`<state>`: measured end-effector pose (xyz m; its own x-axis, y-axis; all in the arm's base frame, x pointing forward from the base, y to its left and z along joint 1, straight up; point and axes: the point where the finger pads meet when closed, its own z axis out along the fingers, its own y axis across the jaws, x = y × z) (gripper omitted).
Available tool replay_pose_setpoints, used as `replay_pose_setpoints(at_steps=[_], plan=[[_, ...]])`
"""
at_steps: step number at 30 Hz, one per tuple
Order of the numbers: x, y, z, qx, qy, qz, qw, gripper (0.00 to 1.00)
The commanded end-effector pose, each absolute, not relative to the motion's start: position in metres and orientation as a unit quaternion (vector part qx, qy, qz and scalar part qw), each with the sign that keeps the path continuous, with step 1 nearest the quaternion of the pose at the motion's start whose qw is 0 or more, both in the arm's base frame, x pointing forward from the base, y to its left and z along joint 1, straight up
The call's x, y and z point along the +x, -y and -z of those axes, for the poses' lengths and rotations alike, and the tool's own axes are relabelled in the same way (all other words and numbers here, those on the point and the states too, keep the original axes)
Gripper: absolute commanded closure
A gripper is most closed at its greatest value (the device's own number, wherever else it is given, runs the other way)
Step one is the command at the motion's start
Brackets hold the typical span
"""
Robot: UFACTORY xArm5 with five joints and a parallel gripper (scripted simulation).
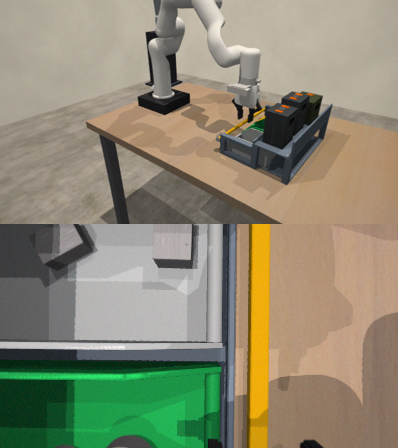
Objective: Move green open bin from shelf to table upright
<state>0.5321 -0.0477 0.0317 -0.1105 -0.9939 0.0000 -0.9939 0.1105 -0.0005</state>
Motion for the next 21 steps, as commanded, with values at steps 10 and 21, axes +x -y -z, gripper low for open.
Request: replay_pose_setpoints(at_steps=[10, 21], plan=[[0.5339, 0.0479, -0.0268, -0.667, -0.745, 0.004, 0.000, 0.52], [0.5339, 0.0479, -0.0232, -0.667, -0.745, 0.004, 0.000, 0.52]])
